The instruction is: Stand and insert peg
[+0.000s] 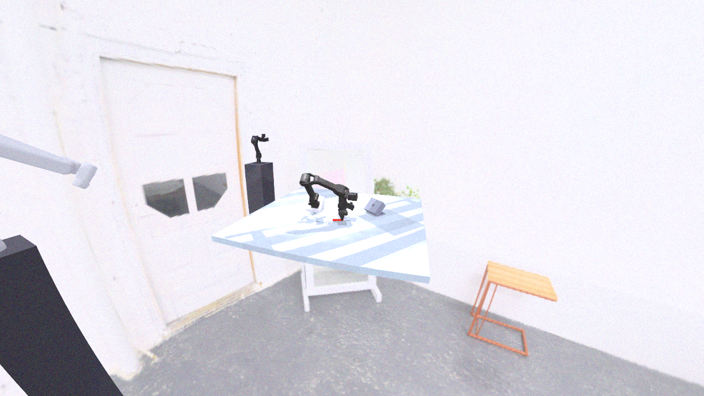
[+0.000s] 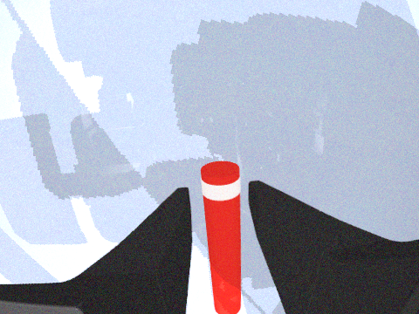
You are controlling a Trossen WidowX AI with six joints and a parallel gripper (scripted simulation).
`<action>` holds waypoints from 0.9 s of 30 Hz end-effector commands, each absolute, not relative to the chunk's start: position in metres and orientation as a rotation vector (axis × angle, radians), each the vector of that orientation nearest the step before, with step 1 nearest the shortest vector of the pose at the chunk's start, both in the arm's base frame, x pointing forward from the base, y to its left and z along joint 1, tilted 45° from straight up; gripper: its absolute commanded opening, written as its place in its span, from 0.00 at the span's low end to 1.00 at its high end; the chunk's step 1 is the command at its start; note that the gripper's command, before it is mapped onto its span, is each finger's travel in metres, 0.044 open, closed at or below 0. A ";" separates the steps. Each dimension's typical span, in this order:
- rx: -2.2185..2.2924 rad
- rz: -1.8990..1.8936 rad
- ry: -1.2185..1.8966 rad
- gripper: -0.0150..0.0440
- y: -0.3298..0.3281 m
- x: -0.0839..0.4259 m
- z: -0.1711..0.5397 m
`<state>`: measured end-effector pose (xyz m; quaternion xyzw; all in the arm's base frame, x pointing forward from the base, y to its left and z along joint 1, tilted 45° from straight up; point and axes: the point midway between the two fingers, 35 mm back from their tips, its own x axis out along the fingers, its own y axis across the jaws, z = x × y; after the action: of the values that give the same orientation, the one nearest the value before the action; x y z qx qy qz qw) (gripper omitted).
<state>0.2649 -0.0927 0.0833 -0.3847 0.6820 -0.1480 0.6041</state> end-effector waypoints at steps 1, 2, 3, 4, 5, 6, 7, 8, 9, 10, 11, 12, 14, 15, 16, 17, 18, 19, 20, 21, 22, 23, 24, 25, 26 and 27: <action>-0.897 -0.342 1.577 0.43 -0.093 0.265 0.084; -0.897 -0.342 1.577 0.42 -0.093 0.265 0.084; -0.897 -0.342 1.577 0.41 -0.093 0.265 0.084; -0.897 -0.342 1.577 0.40 -0.093 0.265 0.084; -0.897 -0.342 1.577 0.38 -0.093 0.265 0.084; -0.897 -0.342 1.577 0.37 -0.093 0.265 0.084; -0.897 -0.342 1.577 0.36 -0.093 0.265 0.084; -0.897 -0.342 1.577 0.35 -0.093 0.265 0.084; -0.897 -0.342 1.577 0.34 -0.093 0.265 0.084; -0.897 -0.342 1.577 0.34 -0.093 0.265 0.084; -0.897 -0.342 1.577 0.34 -0.093 0.265 0.084; -0.897 -0.342 1.577 0.34 -0.093 0.265 0.084; -0.896 -0.341 1.576 0.34 -0.093 0.265 0.084; -0.895 -0.339 1.572 0.34 -0.093 0.265 0.084; -0.894 -0.336 1.566 0.34 -0.092 0.264 0.084; -0.893 -0.331 1.558 0.34 -0.092 0.264 0.085; -0.893 -0.326 1.549 0.34 -0.092 0.264 0.085; -0.893 -0.322 1.540 0.34 -0.091 0.263 0.086; -0.893 -0.317 1.532 0.34 -0.091 0.263 0.086; -0.893 -0.313 1.524 0.34 -0.090 0.263 0.087; -0.894 -0.309 1.516 0.34 -0.090 0.262 0.087; -0.894 -0.304 1.508 0.34 -0.090 0.262 0.088; -0.894 -0.300 1.500 0.34 -0.090 0.262 0.088; -0.895 -0.296 1.492 0.34 -0.089 0.261 0.089; -0.895 -0.291 1.484 0.34 -0.089 0.261 0.089; -0.895 -0.287 1.476 0.34 -0.089 0.261 0.090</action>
<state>0.2626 -0.0897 0.0881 -0.3909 0.6549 -0.1325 0.6331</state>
